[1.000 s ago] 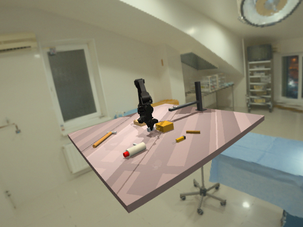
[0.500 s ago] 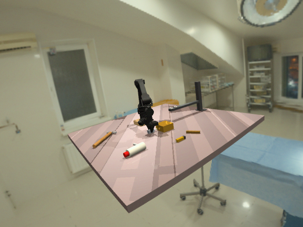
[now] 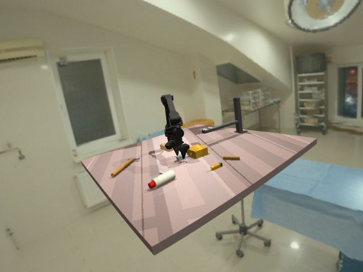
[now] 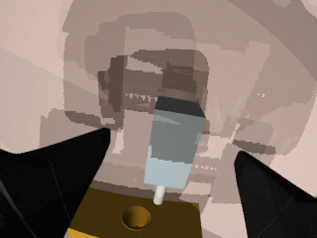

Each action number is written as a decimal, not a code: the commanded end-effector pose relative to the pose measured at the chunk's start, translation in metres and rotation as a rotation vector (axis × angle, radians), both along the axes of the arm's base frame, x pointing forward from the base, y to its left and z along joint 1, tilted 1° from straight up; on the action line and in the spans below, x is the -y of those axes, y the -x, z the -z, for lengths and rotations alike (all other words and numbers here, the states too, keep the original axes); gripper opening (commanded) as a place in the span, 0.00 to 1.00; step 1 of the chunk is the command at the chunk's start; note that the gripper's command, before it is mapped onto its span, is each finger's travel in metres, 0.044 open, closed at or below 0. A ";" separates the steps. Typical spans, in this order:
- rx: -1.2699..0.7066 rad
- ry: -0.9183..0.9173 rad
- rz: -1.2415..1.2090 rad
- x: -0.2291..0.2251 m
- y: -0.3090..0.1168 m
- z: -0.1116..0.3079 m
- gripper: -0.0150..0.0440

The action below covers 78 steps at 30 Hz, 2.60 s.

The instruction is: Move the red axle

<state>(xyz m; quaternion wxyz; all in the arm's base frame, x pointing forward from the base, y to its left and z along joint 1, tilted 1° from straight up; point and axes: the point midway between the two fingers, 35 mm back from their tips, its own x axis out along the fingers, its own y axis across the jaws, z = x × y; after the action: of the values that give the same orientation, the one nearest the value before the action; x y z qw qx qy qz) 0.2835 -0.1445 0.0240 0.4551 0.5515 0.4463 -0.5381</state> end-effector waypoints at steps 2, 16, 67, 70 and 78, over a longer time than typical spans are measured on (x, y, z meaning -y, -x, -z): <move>0.011 0.003 0.002 0.001 -0.002 -0.012 1.00; 0.011 0.003 0.002 0.001 -0.001 -0.044 1.00; 0.015 -0.013 -0.056 -0.195 -0.047 -0.016 1.00; 0.015 -0.013 -0.056 -0.195 -0.047 -0.011 1.00; 0.015 -0.013 -0.056 -0.195 -0.047 -0.004 1.00</move>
<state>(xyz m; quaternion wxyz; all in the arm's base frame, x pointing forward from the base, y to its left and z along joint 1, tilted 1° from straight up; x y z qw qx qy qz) 0.3323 0.0499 0.0317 0.4728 0.5466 0.4603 -0.5155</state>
